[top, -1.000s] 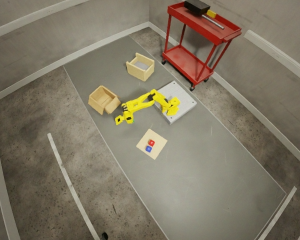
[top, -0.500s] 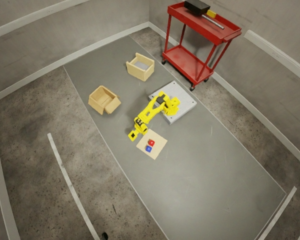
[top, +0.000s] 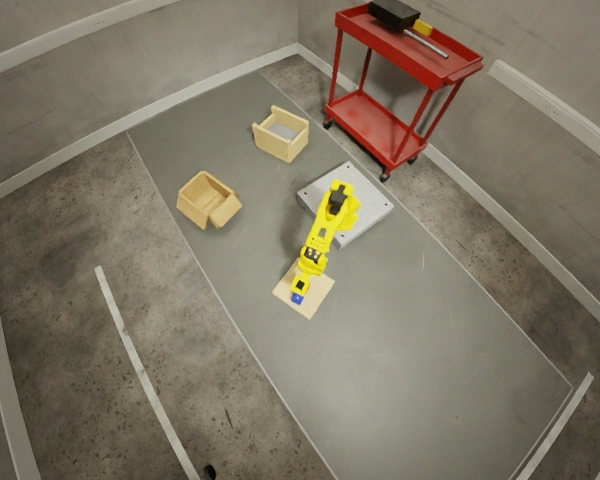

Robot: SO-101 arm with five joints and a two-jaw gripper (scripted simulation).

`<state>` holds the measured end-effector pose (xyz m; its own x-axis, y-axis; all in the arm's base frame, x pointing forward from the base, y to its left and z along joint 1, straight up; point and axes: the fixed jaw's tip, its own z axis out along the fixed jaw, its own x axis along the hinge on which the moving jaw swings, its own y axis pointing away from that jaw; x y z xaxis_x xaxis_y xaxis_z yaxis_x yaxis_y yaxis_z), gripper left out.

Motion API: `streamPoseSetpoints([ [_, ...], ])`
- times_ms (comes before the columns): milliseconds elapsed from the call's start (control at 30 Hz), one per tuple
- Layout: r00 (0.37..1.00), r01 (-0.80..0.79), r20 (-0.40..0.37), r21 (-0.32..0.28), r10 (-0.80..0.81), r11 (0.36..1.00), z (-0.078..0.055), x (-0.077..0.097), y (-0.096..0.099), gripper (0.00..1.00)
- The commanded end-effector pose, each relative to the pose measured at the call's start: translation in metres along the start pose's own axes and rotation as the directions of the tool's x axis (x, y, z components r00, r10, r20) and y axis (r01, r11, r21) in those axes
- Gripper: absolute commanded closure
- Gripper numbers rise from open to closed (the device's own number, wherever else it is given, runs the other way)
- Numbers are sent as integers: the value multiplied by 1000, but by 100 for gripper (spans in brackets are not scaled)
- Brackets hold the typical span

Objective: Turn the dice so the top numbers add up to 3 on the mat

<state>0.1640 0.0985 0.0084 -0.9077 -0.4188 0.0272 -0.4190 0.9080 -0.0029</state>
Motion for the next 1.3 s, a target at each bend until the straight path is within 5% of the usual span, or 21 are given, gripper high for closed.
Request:
streamPoseSetpoints([
  [0, 999, 27, 16, -1, -27, 1000, -1, 3, 8, 100],
  [1267, 999, 33, 38, -3, -33, 999, 3, 4, 9, 100],
])
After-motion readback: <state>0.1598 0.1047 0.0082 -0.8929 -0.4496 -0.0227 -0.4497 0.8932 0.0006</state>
